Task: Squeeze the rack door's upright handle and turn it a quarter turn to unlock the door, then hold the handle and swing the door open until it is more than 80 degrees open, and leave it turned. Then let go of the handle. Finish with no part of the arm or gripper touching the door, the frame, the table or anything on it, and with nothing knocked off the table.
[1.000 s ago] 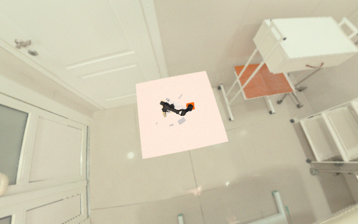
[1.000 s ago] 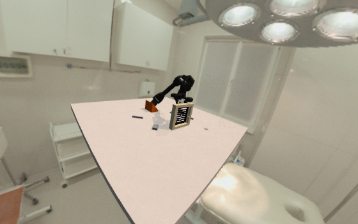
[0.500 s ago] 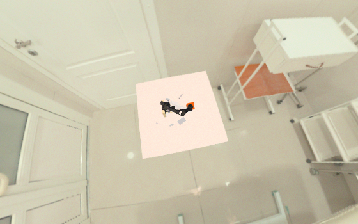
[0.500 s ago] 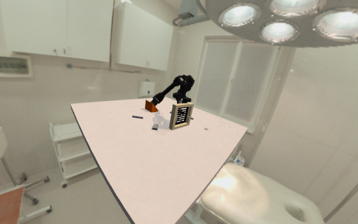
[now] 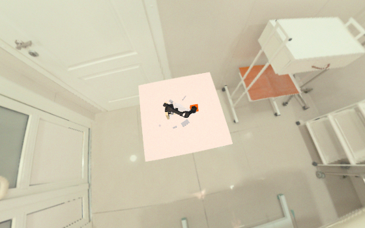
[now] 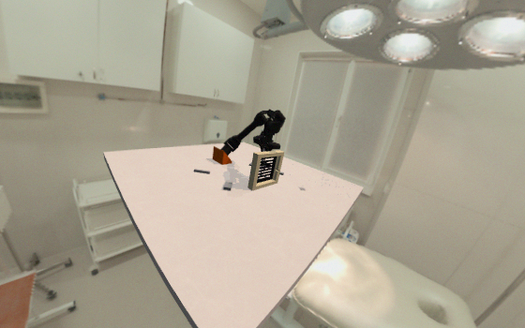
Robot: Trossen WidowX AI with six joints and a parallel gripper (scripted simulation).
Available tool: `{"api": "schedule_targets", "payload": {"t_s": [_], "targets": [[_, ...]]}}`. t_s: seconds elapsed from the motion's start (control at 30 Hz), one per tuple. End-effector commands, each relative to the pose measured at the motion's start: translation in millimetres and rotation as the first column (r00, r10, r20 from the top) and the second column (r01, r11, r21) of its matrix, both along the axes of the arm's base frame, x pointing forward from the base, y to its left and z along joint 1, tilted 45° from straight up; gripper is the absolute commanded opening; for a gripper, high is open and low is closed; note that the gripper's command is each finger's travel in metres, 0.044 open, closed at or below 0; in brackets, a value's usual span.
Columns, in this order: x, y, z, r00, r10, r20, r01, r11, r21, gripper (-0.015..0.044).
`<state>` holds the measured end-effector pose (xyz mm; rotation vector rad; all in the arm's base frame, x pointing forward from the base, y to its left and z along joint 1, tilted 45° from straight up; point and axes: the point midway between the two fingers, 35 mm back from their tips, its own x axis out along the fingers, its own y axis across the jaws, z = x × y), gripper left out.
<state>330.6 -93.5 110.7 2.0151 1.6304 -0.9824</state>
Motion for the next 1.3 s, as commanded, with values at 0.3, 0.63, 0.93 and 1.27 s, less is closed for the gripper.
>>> {"api": "schedule_targets", "payload": {"t_s": [0.3,0.63,0.93,1.27], "targets": [[-2,-1,-1,0.999,0.032,0.03,-0.032,0.999,-0.005,0.0014],[-9,-2,-4,0.971,0.172,0.163,-0.169,0.985,-0.036,0.0014],[-18,-5,-7,0.918,0.29,0.272,-0.279,0.957,-0.077,0.0014],[-32,-10,-14,0.836,0.404,0.372,-0.383,0.914,-0.132,0.0014]]}}
